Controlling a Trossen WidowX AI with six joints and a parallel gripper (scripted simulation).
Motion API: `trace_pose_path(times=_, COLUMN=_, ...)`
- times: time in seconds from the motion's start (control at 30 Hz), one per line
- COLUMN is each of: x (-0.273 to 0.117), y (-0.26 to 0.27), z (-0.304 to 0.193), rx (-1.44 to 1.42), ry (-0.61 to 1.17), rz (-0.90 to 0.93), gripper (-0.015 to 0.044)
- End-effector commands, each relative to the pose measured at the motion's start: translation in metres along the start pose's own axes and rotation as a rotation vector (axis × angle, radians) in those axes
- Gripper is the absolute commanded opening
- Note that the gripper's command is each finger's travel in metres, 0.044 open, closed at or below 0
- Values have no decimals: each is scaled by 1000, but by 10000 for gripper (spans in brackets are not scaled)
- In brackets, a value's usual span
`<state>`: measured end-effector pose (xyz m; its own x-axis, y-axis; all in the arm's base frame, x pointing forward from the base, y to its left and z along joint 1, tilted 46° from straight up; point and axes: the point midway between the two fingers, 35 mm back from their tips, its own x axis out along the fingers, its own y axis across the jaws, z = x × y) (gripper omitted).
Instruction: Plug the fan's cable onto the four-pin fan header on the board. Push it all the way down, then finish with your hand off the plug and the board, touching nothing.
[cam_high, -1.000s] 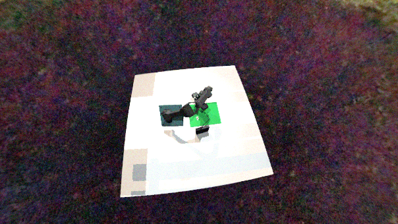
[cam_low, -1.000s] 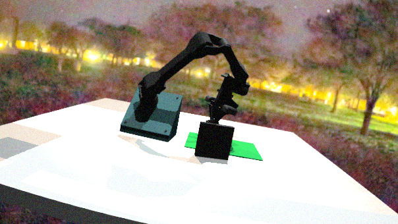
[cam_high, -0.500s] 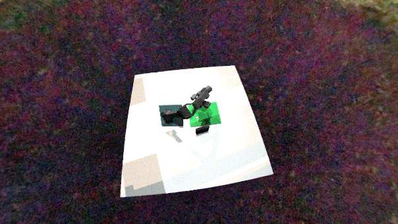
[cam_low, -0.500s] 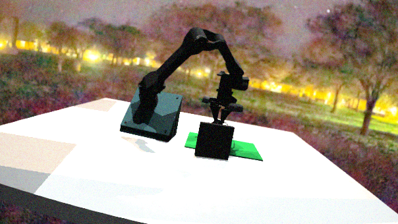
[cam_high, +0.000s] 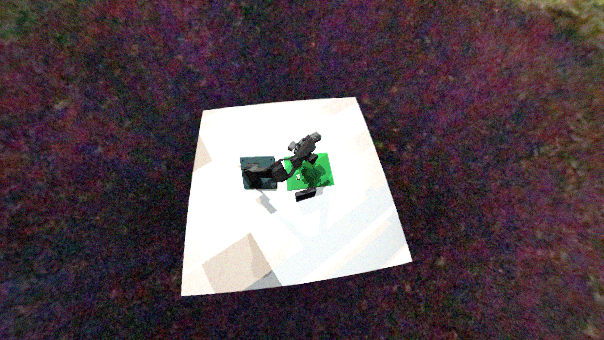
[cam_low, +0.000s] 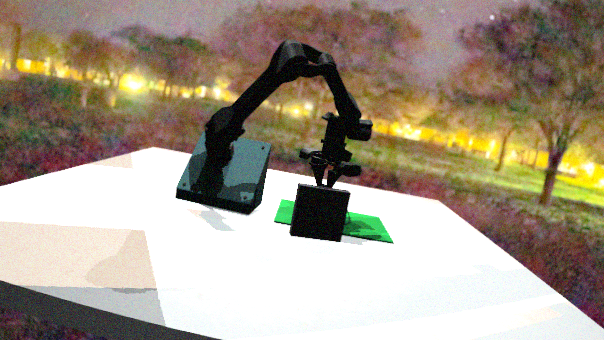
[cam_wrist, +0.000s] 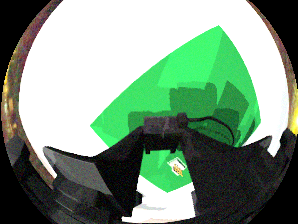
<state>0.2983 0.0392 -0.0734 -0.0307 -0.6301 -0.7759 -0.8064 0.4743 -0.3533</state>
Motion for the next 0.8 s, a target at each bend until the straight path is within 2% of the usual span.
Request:
trace_pose_path(times=0.0, x=6, y=3, z=-1, rx=-2, ry=-34, rz=38, gripper=0)
trace_pose_path(times=0.77, x=28, y=11, z=-1, rx=9, ry=-274, rz=189, gripper=0)
